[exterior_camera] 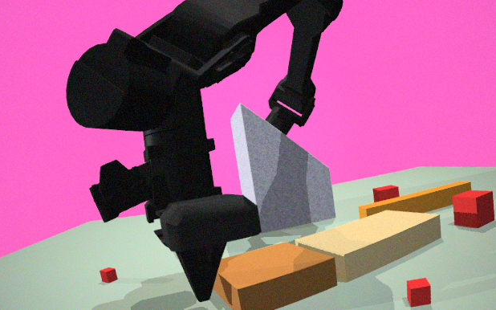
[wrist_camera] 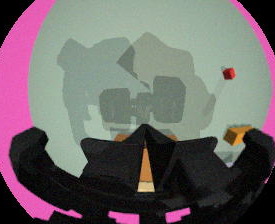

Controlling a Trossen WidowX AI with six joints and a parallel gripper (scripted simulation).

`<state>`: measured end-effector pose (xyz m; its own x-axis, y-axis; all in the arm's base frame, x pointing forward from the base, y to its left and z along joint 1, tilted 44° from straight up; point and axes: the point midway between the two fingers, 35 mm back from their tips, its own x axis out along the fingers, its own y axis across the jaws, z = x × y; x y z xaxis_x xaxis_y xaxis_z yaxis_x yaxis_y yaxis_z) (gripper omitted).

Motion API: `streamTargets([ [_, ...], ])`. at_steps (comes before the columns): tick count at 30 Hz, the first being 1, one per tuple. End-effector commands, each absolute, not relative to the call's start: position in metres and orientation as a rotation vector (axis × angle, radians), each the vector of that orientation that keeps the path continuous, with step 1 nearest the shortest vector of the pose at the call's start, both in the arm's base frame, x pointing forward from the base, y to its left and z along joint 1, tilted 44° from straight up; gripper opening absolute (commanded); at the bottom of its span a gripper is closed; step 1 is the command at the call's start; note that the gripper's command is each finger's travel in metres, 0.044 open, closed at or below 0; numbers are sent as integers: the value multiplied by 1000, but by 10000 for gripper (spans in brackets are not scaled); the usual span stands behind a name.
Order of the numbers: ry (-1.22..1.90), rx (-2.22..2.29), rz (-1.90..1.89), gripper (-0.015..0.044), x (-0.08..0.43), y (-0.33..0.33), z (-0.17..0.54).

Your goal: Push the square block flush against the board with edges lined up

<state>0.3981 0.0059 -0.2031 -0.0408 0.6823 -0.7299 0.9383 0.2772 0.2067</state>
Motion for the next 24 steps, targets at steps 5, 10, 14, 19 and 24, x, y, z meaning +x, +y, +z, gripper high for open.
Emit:
streamTargets([
  [5, 1801, 1477, -432, 0, 392, 18, -196],
  [10, 1802, 1477, -432, 0, 389, 24, -191],
  [14, 1802, 1477, -432, 0, 387, 28, -187],
  [19, 1802, 1477, -432, 0, 386, 31, -184],
  [24, 1802, 1477, -432, 0, 389, 27, -188],
])
